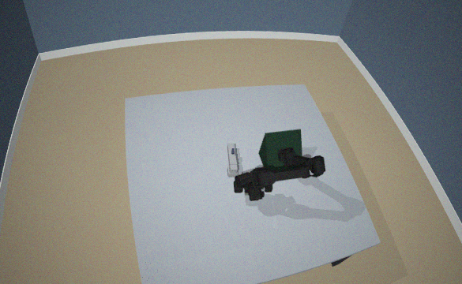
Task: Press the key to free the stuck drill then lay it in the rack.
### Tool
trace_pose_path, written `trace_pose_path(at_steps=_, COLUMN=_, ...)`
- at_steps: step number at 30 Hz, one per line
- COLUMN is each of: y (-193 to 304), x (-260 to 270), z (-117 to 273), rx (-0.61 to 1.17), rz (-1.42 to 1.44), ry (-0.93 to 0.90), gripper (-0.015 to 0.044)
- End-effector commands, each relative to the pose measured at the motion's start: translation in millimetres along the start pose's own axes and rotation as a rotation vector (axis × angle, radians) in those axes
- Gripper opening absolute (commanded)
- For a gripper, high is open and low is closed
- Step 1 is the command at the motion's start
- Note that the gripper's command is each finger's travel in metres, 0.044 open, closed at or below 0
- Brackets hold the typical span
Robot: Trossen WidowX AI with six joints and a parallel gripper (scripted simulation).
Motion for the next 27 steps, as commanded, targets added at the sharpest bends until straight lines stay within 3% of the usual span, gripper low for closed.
trace_pose_path(at_steps=1, y=0, x=0, z=-3, rx=0.003, rz=-0.003, ry=0.003, gripper=0.0000)
trace_pose_path(at_steps=19, y=-1, x=0, z=-24, rx=0.002, rz=-0.003, ry=0.003, gripper=0.0000)
trace_pose_path(at_steps=27, y=-2, x=0, z=-20, rx=-0.001, rz=-0.001, ry=0.003, gripper=0.0210)
Point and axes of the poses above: the point midway between the two fingers, 35 mm back from their tips, its own z axis back along the fingers, its own x axis across the jaws, y = z × x, the point moved 9 cm from there along z, back along the fingers, and after that the axes turned 8 degrees about -z, right-handed, at the moved point
